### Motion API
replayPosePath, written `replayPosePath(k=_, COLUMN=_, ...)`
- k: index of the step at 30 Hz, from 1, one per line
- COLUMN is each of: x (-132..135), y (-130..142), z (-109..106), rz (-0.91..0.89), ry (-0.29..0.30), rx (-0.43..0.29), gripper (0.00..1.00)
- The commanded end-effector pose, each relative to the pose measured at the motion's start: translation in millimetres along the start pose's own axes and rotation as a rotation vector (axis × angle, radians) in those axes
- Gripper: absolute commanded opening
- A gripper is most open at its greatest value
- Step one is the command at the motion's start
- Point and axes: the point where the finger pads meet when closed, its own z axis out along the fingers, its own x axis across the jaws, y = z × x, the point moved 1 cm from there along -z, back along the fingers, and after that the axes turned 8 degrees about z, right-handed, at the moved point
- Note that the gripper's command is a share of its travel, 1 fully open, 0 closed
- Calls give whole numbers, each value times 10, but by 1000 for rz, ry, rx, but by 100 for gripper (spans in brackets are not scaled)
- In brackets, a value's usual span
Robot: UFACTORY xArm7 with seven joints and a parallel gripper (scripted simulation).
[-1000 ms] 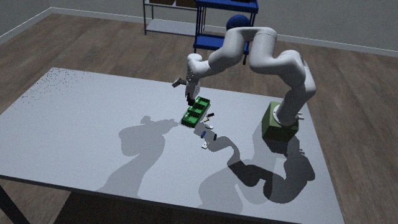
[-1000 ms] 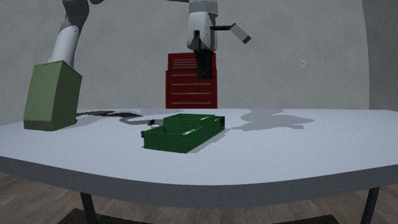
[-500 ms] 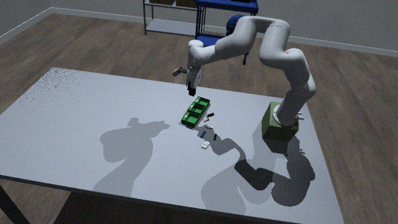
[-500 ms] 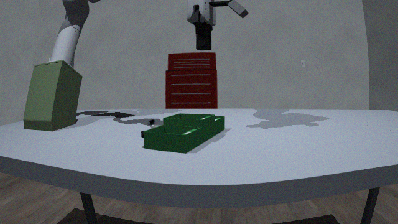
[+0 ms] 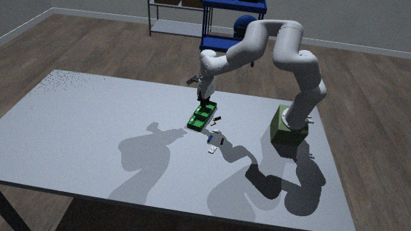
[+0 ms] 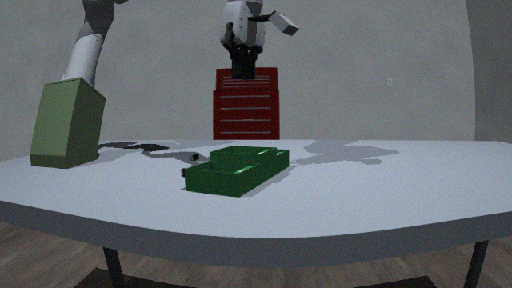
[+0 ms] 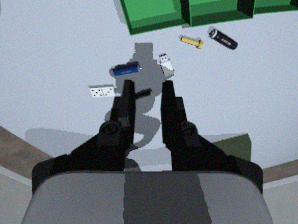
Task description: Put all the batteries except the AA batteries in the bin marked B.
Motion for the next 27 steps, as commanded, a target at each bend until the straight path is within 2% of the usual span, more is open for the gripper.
replayPosePath(k=1, x=2, y=231, z=149, rz=157, ry=-3, rx=17, gripper=23)
replayPosePath(k=15, x=68, y=1183, z=827, rz=520, ry=-2, rx=-6, gripper=23)
replayPosePath(k=17, x=68, y=1183, z=827, rz=520, ry=-2, rx=-6, gripper=23)
replayPosePath(k=18, x=73, y=1251, z=875, rz=598, ry=1, rx=-9, gripper=23)
replayPosePath(k=21, x=83, y=1445, z=994, rz=666, ry=3, rx=-12, gripper=23)
replayPosePath(k=27, x=72, y=1511, z=996, rz=826, ry=2, rx=-10, gripper=23)
